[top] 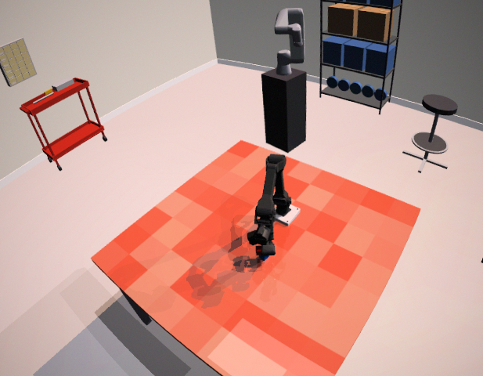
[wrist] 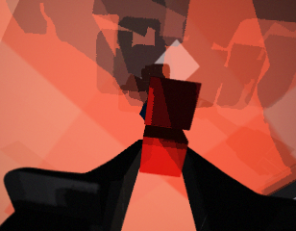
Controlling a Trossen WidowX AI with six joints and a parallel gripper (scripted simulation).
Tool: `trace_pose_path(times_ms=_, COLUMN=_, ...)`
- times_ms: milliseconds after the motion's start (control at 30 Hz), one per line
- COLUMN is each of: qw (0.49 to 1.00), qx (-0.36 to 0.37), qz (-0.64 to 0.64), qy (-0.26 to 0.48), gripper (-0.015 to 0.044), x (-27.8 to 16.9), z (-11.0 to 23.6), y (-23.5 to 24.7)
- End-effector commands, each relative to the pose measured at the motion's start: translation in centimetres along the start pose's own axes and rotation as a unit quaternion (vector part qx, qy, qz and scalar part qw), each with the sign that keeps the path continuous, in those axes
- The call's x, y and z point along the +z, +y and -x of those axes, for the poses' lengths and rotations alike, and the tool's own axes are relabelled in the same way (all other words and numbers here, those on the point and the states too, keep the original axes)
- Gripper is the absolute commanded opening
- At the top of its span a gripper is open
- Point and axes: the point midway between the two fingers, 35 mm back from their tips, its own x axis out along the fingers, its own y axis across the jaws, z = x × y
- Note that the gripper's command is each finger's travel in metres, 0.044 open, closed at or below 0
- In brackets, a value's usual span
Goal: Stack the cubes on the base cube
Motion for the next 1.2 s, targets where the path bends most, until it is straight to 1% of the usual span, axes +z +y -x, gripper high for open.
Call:
trace_pose_path(times_ms=0, qw=1.000, qx=-0.001, qz=0.003, qy=-0.002, gripper=0.0105, x=0.1, z=-0.1, y=0.0)
trace_pose_path(times_ms=367, qw=1.000, qx=-0.001, qz=0.003, qy=-0.002, gripper=0.0105, x=0.1, z=-0.1, y=0.0)
trace_pose_path(times_ms=500, qw=1.000, qx=-0.001, qz=0.003, qy=-0.002, gripper=0.0205, x=0.1, z=-0.1, y=0.0)
trace_pose_path(times_ms=667, qw=1.000, qx=-0.001, qz=0.003, qy=-0.002, gripper=0.0205, x=0.1, z=-0.1, y=0.0)
trace_pose_path(times_ms=1167, qw=1.000, qx=0.000, qz=0.000, qy=0.000, gripper=0.0205, x=0.0, z=2.3, y=0.0)
